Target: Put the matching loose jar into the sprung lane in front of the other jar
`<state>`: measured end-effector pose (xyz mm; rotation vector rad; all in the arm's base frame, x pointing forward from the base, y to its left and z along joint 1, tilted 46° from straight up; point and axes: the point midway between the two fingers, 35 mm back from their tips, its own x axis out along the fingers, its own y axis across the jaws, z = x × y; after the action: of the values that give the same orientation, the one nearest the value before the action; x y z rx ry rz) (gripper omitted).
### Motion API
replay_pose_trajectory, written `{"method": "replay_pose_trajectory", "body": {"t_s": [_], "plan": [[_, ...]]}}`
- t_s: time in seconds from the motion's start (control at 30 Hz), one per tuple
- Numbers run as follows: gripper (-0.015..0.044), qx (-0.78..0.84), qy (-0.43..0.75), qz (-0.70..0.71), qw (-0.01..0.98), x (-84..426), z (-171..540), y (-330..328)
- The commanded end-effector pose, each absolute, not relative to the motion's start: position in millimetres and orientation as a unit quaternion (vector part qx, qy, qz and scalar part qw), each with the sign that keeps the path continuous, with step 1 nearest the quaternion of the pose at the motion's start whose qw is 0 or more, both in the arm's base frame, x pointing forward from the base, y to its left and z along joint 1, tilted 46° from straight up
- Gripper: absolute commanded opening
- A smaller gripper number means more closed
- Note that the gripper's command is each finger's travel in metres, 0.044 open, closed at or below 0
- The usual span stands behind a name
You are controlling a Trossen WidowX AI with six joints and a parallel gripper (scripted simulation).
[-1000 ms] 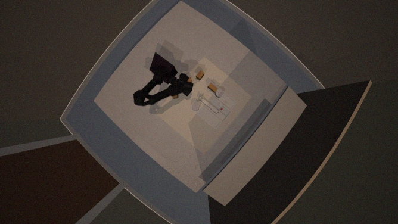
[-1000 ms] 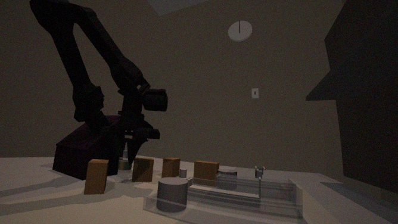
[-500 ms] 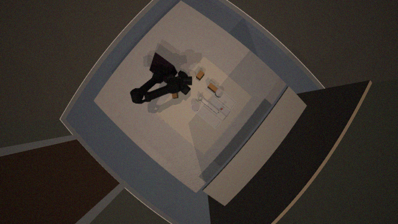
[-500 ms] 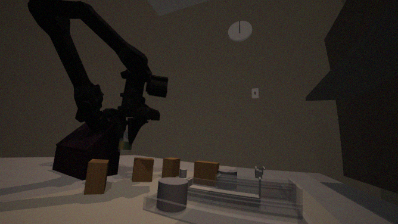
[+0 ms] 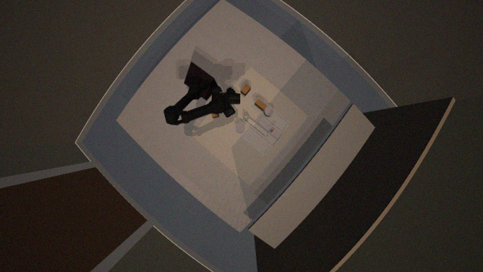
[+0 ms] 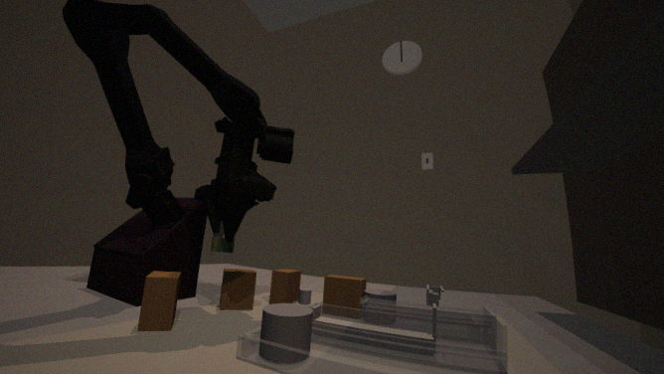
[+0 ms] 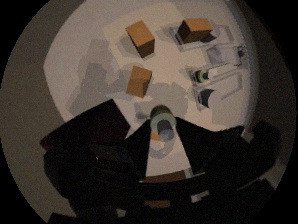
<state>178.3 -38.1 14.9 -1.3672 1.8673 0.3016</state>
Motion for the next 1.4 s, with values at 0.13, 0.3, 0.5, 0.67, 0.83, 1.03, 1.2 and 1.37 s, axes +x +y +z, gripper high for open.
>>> {"method": "replay_pose_trajectory", "body": {"t_s": [0.13, 0.3, 0.5, 0.67, 0.83, 1.03, 1.2, 1.37], "plan": [[0.0, -0.457, 0.743, -0.02, 0.488, 214, 4, -43], [0.0, -0.4, 0.736, -0.103, 0.536, 234, -4, -49], [0.0, -0.326, 0.716, -0.201, 0.584, 257, -14, -58], [0.0, -0.26, 0.688, -0.281, 0.616, 275, -24, -68], [0.0, -0.213, 0.664, -0.335, 0.634, 287, -31, -75], [0.0, -0.213, 0.664, -0.335, 0.634, 287, -31, -75], [0.0, -0.213, 0.664, -0.335, 0.634, 287, -34, -78], [0.0, -0.213, 0.664, -0.335, 0.633, 285, -46, -90]]}}
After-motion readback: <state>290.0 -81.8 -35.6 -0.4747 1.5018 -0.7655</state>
